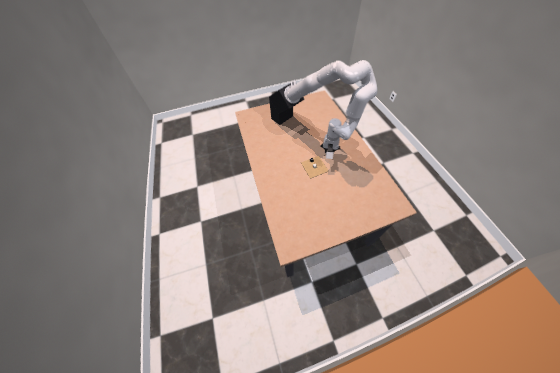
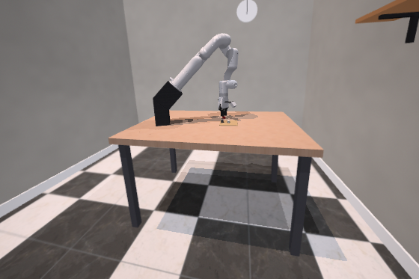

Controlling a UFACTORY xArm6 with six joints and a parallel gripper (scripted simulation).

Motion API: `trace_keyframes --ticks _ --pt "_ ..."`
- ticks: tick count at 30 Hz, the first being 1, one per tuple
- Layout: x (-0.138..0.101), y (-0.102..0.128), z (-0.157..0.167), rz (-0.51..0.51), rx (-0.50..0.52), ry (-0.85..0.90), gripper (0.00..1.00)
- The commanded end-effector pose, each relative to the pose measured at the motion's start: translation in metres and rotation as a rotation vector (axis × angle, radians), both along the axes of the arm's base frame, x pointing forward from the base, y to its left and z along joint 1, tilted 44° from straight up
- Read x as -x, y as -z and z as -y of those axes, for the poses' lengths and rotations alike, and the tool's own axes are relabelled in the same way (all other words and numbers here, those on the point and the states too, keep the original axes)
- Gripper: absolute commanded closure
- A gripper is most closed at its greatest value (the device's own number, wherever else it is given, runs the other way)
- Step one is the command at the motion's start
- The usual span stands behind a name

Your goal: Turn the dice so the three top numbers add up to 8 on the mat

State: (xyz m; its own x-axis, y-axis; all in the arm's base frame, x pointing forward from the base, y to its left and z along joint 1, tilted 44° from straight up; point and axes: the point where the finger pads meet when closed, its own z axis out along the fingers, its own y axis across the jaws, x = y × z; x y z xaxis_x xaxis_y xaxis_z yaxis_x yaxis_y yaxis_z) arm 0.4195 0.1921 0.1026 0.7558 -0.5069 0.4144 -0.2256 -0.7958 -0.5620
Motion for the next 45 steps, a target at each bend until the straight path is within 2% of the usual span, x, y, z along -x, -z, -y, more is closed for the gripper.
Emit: trace_keyframes --ticks 1,28,45 --pt "0.000 -0.001 0.000 0.001 0.000 0.000 0.64" --pt "-0.001 0.000 0.000 0.001 0.000 0.000 0.64" --pt "-0.012 0.013 -0.006 0.001 0.000 0.000 0.64"
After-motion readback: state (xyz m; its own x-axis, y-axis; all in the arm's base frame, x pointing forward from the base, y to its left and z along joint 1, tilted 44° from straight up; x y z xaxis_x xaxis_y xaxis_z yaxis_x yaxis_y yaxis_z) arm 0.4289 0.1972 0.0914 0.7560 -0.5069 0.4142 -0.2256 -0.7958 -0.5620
